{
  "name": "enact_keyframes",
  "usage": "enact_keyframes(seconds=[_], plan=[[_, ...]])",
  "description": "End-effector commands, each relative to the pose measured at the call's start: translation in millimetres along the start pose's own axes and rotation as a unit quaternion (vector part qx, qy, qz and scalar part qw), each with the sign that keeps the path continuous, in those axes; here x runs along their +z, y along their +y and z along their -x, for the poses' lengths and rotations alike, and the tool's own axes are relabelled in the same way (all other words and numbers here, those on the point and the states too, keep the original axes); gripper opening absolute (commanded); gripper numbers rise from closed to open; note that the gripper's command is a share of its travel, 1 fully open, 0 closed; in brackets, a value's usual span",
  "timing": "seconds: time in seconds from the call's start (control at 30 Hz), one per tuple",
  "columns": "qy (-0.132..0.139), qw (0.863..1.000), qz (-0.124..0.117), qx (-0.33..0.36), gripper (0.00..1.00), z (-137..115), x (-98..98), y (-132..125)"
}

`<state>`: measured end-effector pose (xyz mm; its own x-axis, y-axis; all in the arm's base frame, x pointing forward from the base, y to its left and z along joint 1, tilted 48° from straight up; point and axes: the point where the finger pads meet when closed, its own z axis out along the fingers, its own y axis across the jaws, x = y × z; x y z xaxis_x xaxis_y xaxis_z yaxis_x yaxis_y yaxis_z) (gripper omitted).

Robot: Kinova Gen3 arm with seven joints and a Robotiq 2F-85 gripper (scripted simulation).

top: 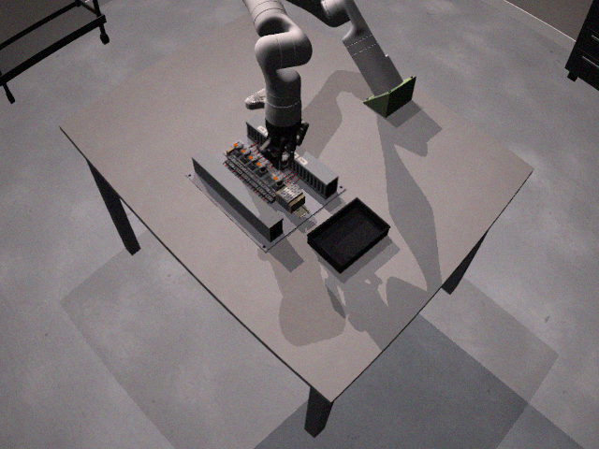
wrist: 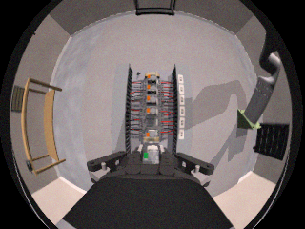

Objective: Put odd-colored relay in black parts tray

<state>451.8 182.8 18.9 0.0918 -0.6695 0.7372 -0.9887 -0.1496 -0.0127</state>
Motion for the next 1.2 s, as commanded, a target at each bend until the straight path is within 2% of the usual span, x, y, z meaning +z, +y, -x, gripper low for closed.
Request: enact_keyframes(seconds=[0.0, 0.1, 0.6, 0.67, 0.9, 1.17], plan=[[0.002, 1.0, 0.004, -0.003, 0.0, 27, -0.4, 8], [0.002, 1.0, 0.004, -0.003, 0.0, 34, -0.4, 9], [0.002, 1.0, 0.004, -0.003, 0.0, 126, -0.1, 22], [0.002, 1.0, 0.004, -0.003, 0.0, 126, -0.1, 22], [0.002, 1.0, 0.004, -0.003, 0.0, 156, 0.1, 26], [0.002, 1.0, 0.004, -0.003, 0.0, 179, 0.1, 29]])
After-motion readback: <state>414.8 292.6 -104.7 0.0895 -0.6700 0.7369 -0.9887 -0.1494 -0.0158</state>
